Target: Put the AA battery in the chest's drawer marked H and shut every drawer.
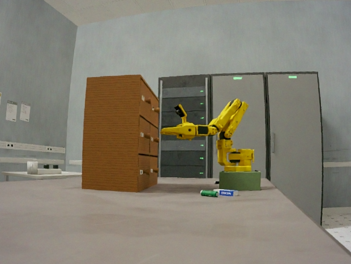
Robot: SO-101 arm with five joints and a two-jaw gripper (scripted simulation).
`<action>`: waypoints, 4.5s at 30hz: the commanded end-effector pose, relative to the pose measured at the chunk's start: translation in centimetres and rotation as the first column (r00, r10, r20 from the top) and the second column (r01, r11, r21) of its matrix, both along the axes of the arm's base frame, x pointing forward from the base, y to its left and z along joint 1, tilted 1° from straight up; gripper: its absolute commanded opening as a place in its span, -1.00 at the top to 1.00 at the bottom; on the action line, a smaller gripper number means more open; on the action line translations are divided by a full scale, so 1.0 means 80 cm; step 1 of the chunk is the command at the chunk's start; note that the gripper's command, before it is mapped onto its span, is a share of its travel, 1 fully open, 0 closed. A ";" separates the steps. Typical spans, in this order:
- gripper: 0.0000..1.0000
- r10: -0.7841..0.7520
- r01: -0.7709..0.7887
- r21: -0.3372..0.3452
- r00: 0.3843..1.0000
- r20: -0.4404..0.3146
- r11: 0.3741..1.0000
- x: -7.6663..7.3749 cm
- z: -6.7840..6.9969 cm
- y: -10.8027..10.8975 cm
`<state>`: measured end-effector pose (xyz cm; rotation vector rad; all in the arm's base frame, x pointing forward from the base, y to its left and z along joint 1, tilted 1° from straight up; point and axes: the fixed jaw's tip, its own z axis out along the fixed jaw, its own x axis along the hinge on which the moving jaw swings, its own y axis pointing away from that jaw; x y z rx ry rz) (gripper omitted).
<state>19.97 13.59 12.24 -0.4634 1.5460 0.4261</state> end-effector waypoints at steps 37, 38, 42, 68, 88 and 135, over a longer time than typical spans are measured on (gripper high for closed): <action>0.00 0.006 -0.006 0.018 1.000 0.009 1.000 0.000 0.006 0.003; 0.00 0.006 -0.006 0.018 1.000 0.009 1.000 0.000 0.006 0.003; 0.00 0.006 -0.006 0.018 1.000 0.009 1.000 0.000 0.006 0.003; 0.00 -0.026 -0.026 -0.181 0.960 -0.280 0.983 -0.002 -0.031 -0.001; 0.00 -0.086 -0.085 -0.320 0.871 -0.484 0.943 -0.026 -0.051 -0.018; 0.00 -0.221 -0.226 -0.472 0.662 -0.716 0.852 -0.095 -0.063 -0.063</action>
